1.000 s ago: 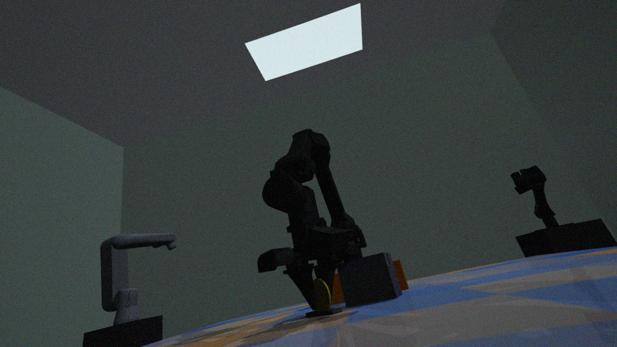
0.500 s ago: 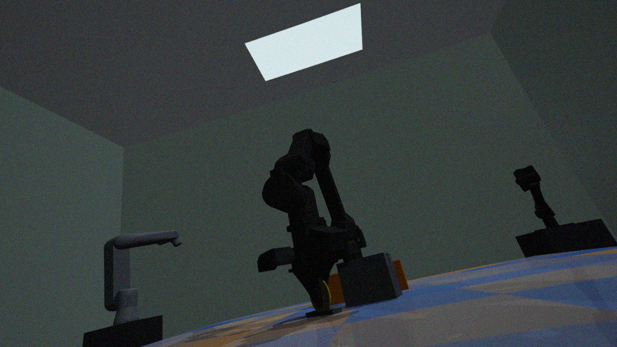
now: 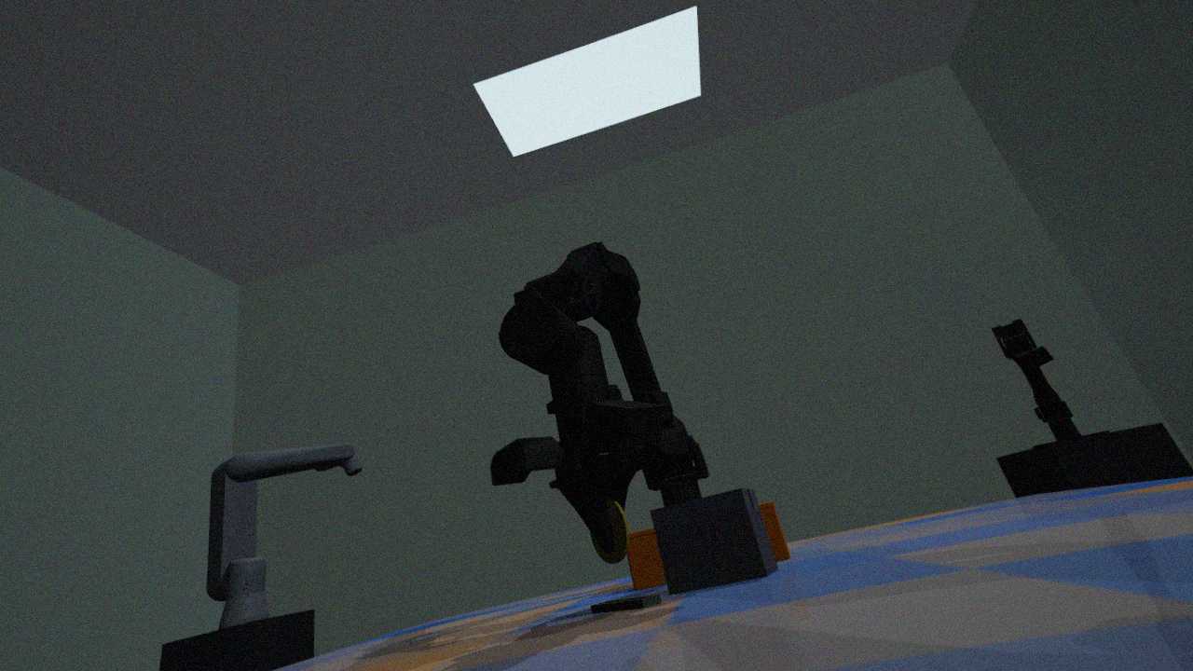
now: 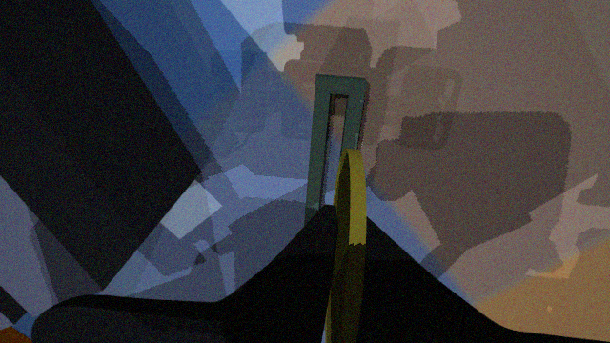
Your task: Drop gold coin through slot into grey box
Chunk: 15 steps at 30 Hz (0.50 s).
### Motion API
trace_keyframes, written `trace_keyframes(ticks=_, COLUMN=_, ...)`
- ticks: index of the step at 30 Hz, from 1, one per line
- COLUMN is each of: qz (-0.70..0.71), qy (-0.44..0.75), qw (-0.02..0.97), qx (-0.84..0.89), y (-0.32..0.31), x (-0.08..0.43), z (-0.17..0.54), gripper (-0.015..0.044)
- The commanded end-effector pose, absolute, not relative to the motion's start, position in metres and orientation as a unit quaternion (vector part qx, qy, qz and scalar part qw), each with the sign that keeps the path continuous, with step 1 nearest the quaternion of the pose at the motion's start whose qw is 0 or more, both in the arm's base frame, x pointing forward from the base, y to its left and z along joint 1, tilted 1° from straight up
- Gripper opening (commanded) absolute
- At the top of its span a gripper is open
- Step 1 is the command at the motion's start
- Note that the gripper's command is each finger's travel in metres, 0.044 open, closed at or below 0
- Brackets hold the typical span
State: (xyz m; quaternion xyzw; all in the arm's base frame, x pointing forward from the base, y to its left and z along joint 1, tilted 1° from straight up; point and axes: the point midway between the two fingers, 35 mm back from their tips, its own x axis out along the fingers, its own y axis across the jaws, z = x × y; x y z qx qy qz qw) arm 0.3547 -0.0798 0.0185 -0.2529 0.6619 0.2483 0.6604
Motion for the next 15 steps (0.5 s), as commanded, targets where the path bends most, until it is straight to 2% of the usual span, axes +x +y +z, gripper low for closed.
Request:
trace_keyframes(ticks=1, qz=0.249, qy=0.659, qw=0.662, qx=-0.254, y=-0.080, x=0.356, z=0.028, gripper=0.0000)
trace_keyframes(ticks=15, qz=0.249, qy=0.659, qw=0.662, qx=-0.254, y=-0.079, x=0.354, z=0.064, gripper=0.0000)
